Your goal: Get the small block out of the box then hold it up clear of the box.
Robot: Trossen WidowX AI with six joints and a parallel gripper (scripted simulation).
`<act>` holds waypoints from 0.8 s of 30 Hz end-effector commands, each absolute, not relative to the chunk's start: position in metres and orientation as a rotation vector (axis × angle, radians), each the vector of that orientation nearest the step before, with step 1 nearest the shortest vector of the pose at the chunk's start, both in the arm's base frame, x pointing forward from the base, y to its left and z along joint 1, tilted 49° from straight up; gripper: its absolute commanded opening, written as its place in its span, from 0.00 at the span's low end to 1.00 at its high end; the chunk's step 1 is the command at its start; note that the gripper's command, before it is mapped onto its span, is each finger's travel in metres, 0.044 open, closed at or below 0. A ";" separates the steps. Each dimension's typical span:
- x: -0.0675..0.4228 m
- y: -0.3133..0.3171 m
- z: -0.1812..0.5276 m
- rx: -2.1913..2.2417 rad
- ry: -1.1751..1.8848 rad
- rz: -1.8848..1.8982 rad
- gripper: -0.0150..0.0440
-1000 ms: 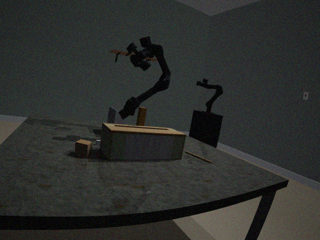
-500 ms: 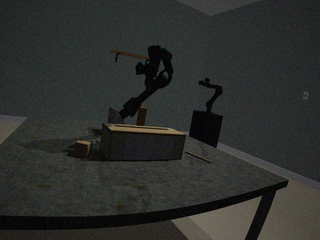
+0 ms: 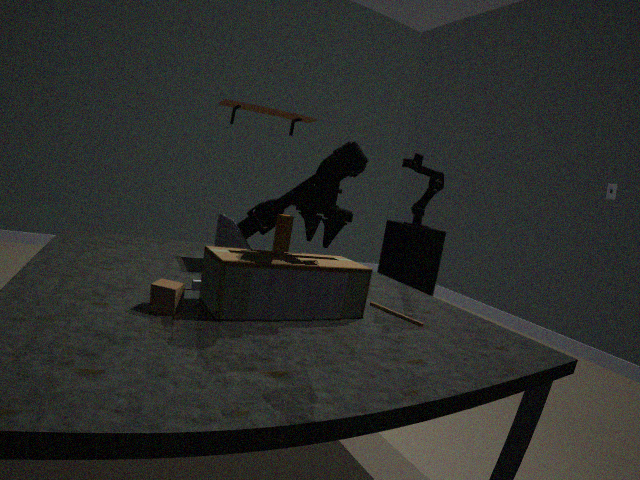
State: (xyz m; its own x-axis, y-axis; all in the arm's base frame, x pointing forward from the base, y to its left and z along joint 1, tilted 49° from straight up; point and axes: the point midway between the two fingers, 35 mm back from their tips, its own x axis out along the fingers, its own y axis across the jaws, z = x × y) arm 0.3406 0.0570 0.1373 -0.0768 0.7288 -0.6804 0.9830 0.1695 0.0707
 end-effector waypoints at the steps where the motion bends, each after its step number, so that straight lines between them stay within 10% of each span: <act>1: 0.342 0.058 0.136 1.611 1.872 -0.542 0.93; 24: 0.355 0.036 0.110 1.609 1.868 -0.546 0.93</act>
